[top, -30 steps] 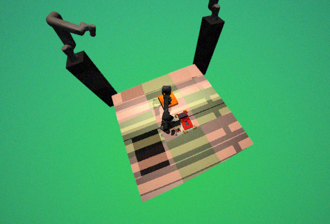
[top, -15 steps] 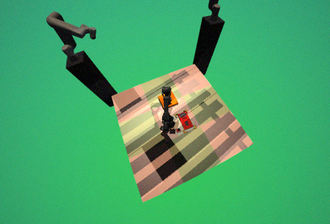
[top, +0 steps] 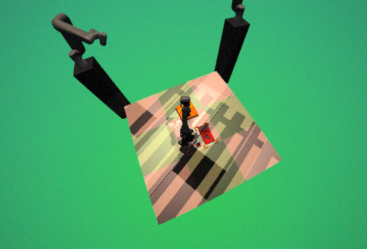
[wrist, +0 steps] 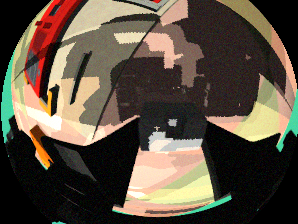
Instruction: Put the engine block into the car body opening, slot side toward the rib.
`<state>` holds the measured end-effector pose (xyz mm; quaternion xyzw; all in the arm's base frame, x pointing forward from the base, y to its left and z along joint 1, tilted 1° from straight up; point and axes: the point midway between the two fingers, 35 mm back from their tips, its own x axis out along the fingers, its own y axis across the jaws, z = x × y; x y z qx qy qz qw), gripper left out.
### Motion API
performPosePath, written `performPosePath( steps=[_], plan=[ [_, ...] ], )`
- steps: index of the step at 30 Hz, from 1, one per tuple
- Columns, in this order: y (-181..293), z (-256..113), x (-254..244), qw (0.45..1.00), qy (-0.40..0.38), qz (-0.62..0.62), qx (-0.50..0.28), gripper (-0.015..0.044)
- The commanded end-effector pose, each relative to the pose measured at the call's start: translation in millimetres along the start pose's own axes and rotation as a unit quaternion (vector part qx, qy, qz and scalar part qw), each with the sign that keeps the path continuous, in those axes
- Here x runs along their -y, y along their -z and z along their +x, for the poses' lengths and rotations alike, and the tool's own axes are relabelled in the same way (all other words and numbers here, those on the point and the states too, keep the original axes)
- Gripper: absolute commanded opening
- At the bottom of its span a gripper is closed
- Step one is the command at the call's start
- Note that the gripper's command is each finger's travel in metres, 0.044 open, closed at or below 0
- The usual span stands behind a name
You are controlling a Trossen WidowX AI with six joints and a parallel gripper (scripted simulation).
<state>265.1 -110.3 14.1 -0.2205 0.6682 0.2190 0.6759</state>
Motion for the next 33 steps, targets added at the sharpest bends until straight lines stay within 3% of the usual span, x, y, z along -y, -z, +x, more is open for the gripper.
performPosePath(
  steps=[1, 2, 33],
  plan=[
    [-1.9, -8.5, 2.3, 1.0, 0.002, -0.002, 0.002, 0.0026],
    [-2.4, -11.5, 2.8, 1.0, 0.002, -0.002, 0.002, 0.0],
    [-5.3, -108.6, 0.1, 1.0, 0.002, -0.002, 0.002, 0.0]
  ],
)
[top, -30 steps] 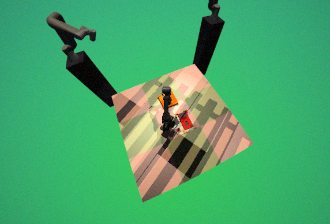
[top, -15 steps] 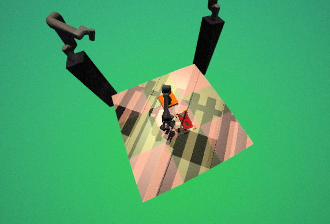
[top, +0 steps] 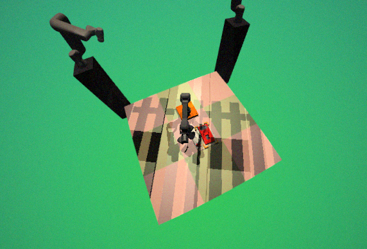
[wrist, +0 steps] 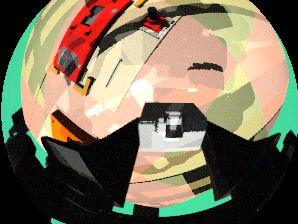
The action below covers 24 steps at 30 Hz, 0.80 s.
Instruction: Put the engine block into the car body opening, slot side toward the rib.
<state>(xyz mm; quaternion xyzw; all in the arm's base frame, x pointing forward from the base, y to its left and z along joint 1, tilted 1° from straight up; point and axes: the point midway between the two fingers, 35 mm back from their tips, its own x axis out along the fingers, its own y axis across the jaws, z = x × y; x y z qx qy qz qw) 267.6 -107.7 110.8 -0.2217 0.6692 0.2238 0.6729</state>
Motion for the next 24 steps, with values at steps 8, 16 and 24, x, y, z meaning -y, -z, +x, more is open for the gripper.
performPosePath(
  steps=[8, 16, 24],
  plan=[
    [0.8, -29.5, -3.9, 1.0, 0.005, 0.002, 0.004, 0.0],
    [0.9, -23.2, -3.8, 0.996, 0.005, 0.091, 0.004, 0.0],
    [1.0, -20.7, -3.7, 0.974, 0.004, 0.227, 0.005, 0.0]
  ],
)
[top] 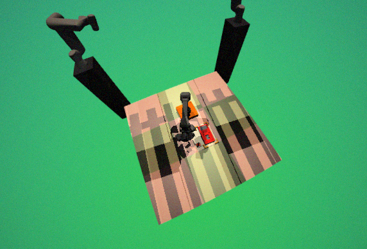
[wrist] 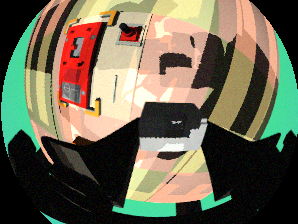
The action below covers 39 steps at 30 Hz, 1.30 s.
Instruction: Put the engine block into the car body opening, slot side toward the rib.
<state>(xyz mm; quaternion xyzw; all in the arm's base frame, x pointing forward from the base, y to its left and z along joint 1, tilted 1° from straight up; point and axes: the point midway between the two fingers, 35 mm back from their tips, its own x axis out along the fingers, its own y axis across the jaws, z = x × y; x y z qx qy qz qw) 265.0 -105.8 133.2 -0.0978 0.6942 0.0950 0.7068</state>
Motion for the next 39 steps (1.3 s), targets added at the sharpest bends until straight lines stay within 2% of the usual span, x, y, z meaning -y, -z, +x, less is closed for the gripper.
performPosePath(
  steps=[1, 10, 20, 29, 39],
  plan=[
    [0.5, 1.9, -0.6, 0.998, -0.001, 0.063, -0.001, 0.0],
    [0.5, 3.2, -0.6, 0.976, -0.001, 0.217, -0.001, 0.0],
    [0.6, 4.6, -0.6, 0.924, -0.001, 0.383, -0.001, 0.0],
    [0.6, 5.8, -0.6, 0.853, -0.001, 0.521, -0.001, 0.0],
    [0.7, 7.2, -0.6, 0.751, 0.0, 0.661, -0.001, 0.0]
  ],
)
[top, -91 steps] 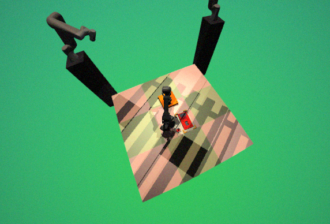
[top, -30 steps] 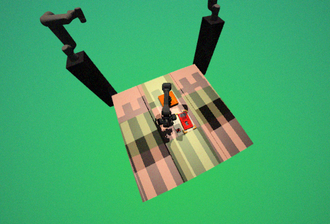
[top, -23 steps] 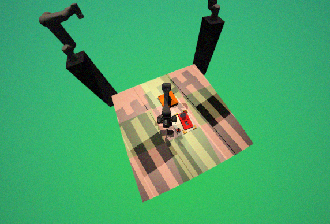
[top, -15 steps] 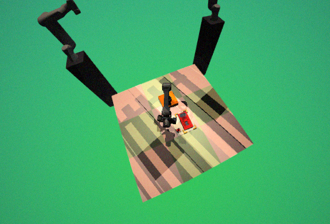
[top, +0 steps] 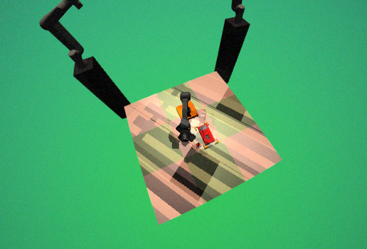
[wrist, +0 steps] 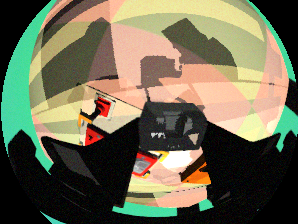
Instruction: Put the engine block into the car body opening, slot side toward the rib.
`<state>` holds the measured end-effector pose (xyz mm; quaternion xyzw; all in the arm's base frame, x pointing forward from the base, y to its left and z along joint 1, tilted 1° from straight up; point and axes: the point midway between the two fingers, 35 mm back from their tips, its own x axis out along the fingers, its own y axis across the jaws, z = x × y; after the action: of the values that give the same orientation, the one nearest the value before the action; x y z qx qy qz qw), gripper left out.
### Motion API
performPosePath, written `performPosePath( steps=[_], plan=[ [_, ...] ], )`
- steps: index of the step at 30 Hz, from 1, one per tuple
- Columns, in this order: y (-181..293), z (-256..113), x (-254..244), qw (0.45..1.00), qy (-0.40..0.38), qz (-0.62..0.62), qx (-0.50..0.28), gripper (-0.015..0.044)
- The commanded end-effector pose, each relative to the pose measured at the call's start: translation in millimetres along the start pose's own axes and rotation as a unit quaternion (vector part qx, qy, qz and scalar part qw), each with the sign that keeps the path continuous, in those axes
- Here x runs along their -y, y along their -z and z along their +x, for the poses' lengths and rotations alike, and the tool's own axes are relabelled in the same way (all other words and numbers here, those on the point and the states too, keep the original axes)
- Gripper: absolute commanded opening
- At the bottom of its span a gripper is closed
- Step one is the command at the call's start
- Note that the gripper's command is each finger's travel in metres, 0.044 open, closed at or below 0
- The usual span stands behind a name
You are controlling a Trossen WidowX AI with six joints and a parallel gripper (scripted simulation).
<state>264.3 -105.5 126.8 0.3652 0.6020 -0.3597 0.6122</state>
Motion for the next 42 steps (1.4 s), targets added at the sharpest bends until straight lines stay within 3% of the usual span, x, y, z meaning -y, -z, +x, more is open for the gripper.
performPosePath(
  steps=[1, 17, 34, 42],
  plan=[
    [0.1, 0.9, 0.0, 0.998, 0.0, 0.064, -0.001, 0.0],
    [0.1, 3.2, 0.1, 0.942, 0.0, 0.335, -0.001, 0.0],
    [0.2, 5.5, 0.3, 0.804, 0.0, 0.594, -0.001, 0.0],
    [0.2, 14.8, 0.3, 0.762, 0.0, 0.648, -0.001, 0.0]
  ],
)
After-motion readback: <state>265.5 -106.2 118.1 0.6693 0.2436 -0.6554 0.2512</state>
